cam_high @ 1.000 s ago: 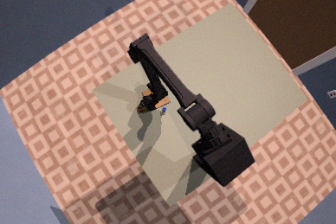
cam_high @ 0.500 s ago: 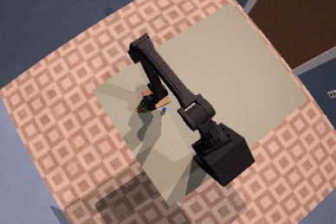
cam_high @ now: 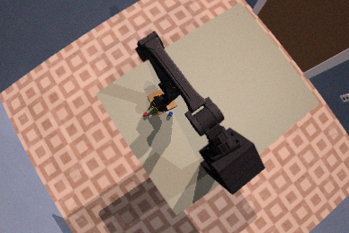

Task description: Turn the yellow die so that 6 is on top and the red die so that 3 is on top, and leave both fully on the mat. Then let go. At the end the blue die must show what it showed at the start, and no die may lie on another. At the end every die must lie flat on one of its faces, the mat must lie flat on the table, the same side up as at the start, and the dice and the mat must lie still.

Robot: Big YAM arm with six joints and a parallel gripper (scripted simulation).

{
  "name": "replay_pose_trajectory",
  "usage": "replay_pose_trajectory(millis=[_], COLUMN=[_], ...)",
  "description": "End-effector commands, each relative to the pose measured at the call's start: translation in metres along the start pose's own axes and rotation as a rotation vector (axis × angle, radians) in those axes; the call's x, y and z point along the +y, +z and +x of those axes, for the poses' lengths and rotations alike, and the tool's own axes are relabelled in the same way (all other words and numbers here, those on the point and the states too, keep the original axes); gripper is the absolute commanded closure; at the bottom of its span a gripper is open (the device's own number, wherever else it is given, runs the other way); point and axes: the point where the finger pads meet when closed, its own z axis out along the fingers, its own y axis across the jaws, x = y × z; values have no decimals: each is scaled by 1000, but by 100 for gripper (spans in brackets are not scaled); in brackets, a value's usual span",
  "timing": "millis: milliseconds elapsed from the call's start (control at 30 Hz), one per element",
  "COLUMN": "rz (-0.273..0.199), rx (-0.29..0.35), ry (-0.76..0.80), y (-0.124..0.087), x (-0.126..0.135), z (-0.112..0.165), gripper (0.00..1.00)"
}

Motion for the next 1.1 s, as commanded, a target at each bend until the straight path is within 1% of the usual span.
replay_pose_trajectory(millis=[0, 67, 133, 200, 267, 433, 833, 1000, 1067], rz=[-3, -4, -14, -18, -8, -2, 5, 2, -6], rx=[4, 2, -11, -12, -6, -5, 3, 0, 2], ry=[-7, -7, -7, -1, -12, -16, -22, -20, -3], y=[-15, -17, -8, -7, -12, -16, -42, -43, -42], x=[-1, 0, 4, 8, 2, -1, -1, 0, 9], z=[-8, -9, -13, -12, -13, -18, -57, -62, -59], gripper=[66, 66, 66, 66, 66, 66, 66, 66, 66])
